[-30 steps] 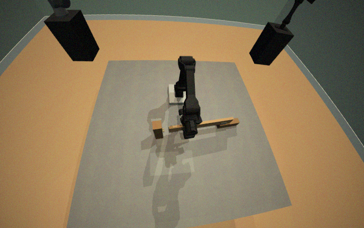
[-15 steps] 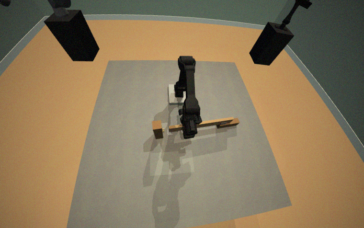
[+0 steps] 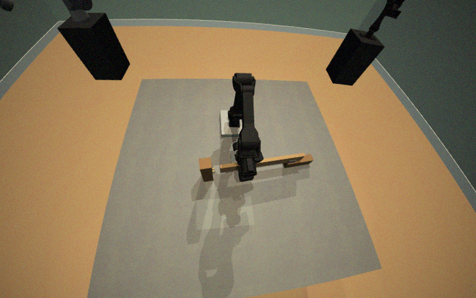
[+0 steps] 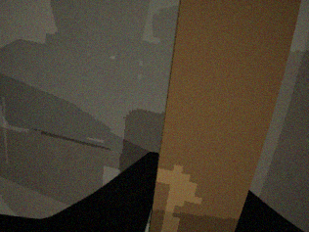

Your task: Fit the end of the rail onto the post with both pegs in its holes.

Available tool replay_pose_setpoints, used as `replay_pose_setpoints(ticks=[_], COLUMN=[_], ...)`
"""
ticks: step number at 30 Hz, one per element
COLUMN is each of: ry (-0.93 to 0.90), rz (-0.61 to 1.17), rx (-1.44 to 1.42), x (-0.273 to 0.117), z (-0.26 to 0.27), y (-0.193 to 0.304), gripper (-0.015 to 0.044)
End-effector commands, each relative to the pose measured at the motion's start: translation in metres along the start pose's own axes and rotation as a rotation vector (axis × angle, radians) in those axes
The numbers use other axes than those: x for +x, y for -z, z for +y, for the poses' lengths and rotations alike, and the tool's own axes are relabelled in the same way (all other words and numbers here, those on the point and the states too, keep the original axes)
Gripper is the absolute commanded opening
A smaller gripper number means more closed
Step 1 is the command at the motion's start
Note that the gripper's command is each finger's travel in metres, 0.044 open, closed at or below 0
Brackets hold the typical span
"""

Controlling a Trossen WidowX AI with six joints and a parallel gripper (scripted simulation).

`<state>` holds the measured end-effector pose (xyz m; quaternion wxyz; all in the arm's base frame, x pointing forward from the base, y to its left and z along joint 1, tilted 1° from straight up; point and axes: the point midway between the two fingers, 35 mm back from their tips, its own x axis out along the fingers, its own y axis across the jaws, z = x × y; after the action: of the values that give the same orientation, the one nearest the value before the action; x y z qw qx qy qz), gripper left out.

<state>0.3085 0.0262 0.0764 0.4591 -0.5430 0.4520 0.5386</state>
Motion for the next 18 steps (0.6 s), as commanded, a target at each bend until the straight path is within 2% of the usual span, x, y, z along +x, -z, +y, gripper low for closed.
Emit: replay_pose_setpoints(ticks=[1, 18], ry=[0.009, 0.009], rz=[0.0, 0.001], rx=[-0.003, -0.003], x=[-0.0027, -0.0048], z=[-0.0011, -0.0019], y=[0.0021, 0.0071], gripper=[0.0, 0.0])
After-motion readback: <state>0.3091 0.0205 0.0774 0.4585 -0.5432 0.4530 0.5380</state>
